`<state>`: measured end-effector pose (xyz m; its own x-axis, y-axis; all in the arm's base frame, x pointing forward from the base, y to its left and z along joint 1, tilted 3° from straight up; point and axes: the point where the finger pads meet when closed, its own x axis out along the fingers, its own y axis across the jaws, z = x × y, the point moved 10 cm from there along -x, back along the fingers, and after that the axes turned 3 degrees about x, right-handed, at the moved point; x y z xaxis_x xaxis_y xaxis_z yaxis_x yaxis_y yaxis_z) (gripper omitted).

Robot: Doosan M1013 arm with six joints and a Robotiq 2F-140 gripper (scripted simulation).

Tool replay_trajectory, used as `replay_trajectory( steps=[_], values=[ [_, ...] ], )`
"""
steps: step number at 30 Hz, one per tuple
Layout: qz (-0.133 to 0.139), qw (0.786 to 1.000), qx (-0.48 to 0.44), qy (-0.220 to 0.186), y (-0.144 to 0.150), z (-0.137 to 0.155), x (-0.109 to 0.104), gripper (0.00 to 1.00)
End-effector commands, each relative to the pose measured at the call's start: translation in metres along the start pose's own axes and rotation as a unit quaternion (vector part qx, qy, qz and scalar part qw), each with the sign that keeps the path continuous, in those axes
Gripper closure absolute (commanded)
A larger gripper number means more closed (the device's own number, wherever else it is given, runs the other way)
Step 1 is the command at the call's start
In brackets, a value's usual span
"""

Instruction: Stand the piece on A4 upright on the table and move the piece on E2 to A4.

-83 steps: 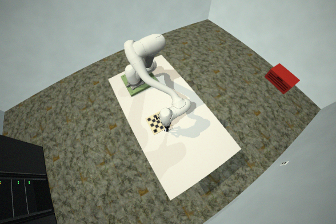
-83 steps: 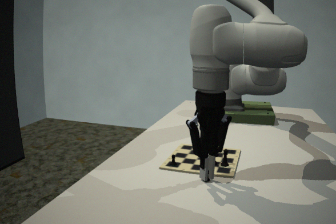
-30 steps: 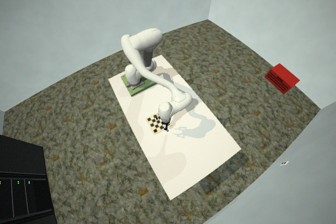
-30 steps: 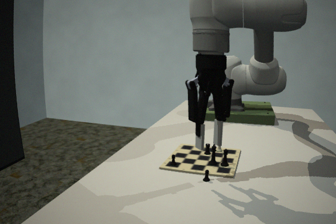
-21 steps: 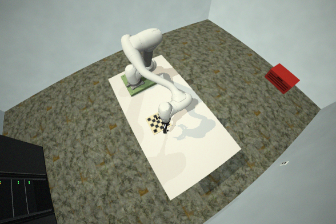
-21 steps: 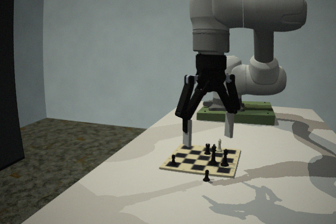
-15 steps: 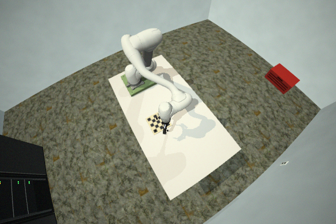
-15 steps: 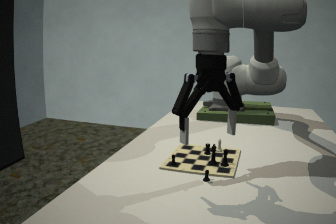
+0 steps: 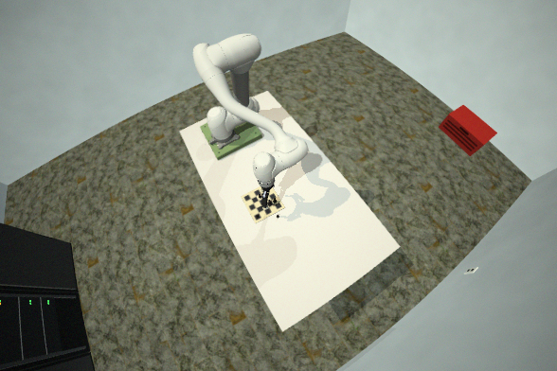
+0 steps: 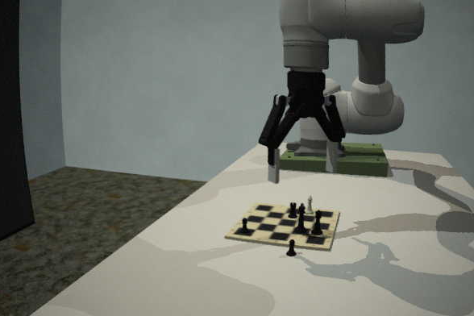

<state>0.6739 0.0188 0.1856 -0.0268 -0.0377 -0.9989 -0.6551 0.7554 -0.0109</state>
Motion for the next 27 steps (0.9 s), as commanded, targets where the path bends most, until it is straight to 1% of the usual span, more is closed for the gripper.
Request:
replay_trajectory(
  steps=[1,4,5,6,9,10,27],
  values=[
    [-0.001,1.000,0.001,-0.002,0.044,-0.046,-0.005,0.00],
    [-0.001,1.000,0.001,-0.002,0.044,-0.046,-0.005,0.00],
    [-0.001,1.000,0.001,-0.002,0.063,-0.067,-0.004,0.00],
    [-0.001,1.000,0.001,-0.002,0.076,-0.081,-0.003,0.00],
    [-0.001,1.000,0.001,-0.002,0.083,-0.089,-0.003,0.00],
    [-0.001,1.000,0.001,-0.002,0.083,-0.089,-0.003,0.78],
    [-0.001,1.000,0.001,-0.002,0.083,-0.089,-0.003,0.78]
  ],
)
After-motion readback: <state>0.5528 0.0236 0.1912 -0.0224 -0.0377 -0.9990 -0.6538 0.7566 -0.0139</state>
